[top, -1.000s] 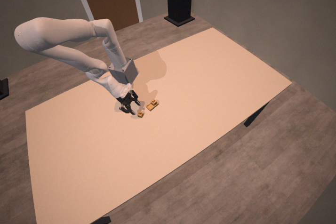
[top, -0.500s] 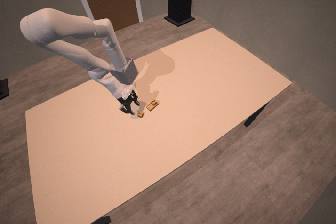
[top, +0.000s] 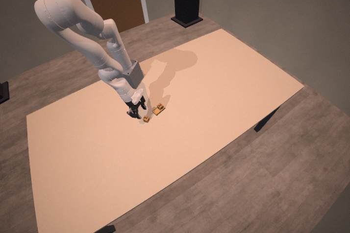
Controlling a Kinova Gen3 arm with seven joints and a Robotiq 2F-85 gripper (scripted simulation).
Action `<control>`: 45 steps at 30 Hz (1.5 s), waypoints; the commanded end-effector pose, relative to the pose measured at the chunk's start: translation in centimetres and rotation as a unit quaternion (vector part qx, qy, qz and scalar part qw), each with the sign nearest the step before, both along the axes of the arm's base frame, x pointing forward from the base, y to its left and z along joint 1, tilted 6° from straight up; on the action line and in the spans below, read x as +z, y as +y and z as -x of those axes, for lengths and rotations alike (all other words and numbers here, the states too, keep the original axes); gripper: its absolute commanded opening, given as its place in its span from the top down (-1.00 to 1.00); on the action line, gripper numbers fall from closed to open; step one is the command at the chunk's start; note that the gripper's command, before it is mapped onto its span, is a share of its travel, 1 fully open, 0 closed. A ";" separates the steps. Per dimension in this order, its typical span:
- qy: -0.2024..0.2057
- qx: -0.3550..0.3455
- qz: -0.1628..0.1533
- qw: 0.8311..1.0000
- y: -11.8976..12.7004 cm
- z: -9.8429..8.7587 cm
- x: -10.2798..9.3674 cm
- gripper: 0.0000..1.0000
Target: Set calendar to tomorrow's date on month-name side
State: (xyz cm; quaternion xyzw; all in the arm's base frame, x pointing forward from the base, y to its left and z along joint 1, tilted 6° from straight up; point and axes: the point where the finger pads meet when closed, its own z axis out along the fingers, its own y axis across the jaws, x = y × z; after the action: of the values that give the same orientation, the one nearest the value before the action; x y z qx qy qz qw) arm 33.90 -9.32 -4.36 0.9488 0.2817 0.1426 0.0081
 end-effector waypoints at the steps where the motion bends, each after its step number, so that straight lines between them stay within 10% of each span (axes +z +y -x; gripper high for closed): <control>1: 0.001 -0.001 0.005 1.000 0.2 -0.5 0.4 -0.34; 45: 0.112 -0.014 0.074 0.991 0.4 -0.7 0.5 -0.34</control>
State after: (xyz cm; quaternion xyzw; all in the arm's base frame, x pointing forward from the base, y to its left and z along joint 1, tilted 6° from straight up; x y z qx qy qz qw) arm 34.36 -9.21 -4.09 0.9586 0.2803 0.0154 0.0474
